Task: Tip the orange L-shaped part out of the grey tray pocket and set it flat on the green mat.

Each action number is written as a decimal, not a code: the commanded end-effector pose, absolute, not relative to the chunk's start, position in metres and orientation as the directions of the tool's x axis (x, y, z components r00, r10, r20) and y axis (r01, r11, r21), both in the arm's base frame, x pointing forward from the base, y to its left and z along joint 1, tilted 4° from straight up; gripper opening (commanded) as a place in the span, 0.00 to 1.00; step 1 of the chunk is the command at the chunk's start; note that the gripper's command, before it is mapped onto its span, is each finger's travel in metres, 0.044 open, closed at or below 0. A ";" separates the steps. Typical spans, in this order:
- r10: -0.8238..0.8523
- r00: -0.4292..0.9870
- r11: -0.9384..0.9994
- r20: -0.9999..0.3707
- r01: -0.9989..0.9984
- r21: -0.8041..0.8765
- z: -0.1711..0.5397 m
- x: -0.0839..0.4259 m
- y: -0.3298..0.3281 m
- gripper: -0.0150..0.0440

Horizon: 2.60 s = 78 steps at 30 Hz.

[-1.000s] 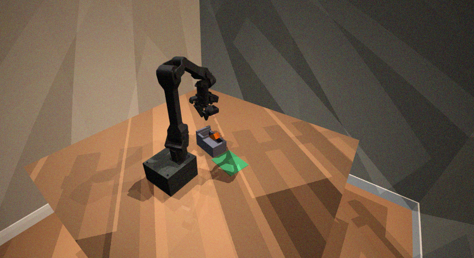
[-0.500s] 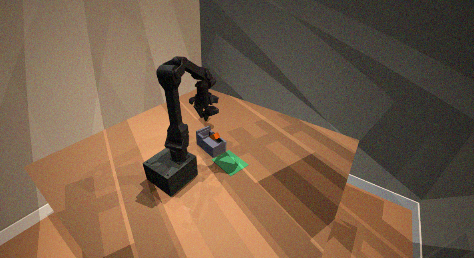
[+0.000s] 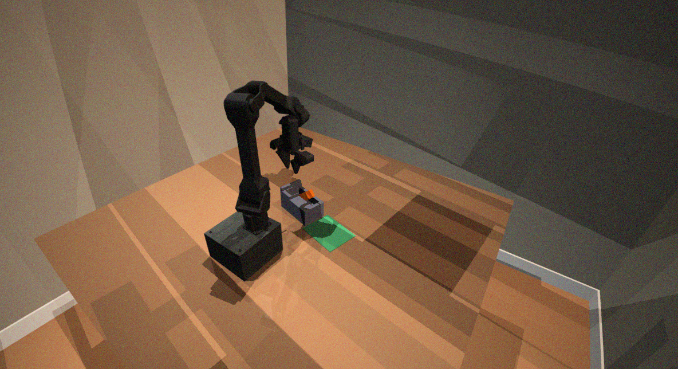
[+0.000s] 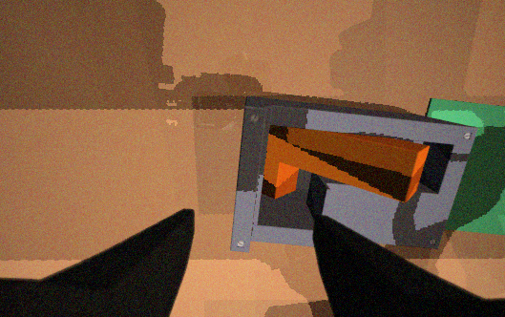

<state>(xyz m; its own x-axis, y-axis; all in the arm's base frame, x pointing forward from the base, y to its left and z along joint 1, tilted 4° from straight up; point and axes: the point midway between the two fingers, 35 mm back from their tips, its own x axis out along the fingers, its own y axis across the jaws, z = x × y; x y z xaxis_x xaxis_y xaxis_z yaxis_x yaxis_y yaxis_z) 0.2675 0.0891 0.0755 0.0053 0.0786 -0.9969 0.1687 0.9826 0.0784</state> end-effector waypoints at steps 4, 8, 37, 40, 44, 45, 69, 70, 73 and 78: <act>0.073 0.004 0.974 -0.997 -0.217 0.070 0.074 0.268 0.067 0.73; 0.069 0.001 0.848 -0.998 -0.527 0.058 0.073 0.267 0.050 0.73; 0.062 -0.007 0.215 -0.998 -0.976 0.020 0.052 0.259 0.010 0.73; 0.063 -0.007 0.215 -0.998 -0.976 0.020 0.040 0.259 0.011 0.73; 0.063 -0.007 0.215 -0.998 -0.976 0.020 0.037 0.259 0.011 0.73; 0.063 -0.007 0.215 -0.998 -0.976 0.020 0.036 0.259 0.011 0.73; 0.063 -0.007 0.215 -0.998 -0.976 0.021 -0.002 0.259 0.014 0.73; 0.063 -0.007 0.215 -0.998 -0.976 0.021 -0.004 0.259 0.014 0.73; 0.063 -0.008 0.215 -0.998 -0.976 0.021 -0.008 0.258 0.014 0.73; 0.066 -0.005 0.211 -0.998 -0.977 0.019 -0.005 0.259 0.014 0.60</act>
